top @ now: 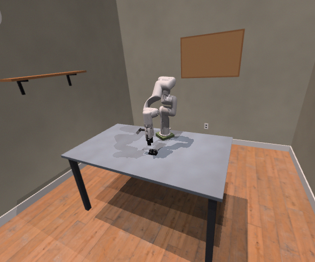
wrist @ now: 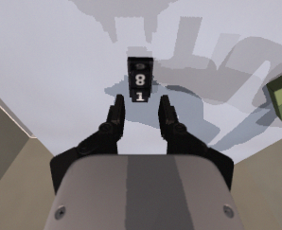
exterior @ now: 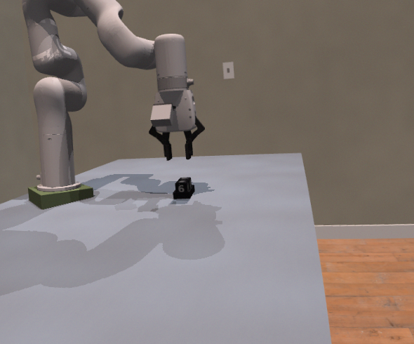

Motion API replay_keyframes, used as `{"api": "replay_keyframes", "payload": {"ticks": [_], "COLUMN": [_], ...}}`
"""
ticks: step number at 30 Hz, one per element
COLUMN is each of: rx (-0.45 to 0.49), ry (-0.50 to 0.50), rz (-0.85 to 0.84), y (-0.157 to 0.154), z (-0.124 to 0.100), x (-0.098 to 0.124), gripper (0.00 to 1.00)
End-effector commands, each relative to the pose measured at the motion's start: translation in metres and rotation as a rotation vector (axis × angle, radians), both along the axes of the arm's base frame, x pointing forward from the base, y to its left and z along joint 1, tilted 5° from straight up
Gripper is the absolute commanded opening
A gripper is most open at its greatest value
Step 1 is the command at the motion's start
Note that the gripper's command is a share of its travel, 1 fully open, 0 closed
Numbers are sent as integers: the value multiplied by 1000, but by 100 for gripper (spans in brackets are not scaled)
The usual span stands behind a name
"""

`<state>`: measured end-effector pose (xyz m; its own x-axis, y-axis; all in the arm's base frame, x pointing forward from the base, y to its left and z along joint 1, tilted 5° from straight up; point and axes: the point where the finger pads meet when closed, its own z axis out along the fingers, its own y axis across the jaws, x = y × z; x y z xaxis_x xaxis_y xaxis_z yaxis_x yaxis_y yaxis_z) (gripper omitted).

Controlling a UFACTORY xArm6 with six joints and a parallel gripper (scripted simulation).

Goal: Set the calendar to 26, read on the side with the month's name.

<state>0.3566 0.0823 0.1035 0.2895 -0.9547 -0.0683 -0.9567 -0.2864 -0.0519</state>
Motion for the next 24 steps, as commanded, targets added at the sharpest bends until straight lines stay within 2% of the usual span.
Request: {"api": "replay_keyframes", "payload": {"ticks": [1, 24], "rx": [1, 0], "ry": [-4, -4], "rz": [0, 0], "y": [0, 1], "z": [1, -3], "x": [1, 1], "gripper": [47, 47]}}
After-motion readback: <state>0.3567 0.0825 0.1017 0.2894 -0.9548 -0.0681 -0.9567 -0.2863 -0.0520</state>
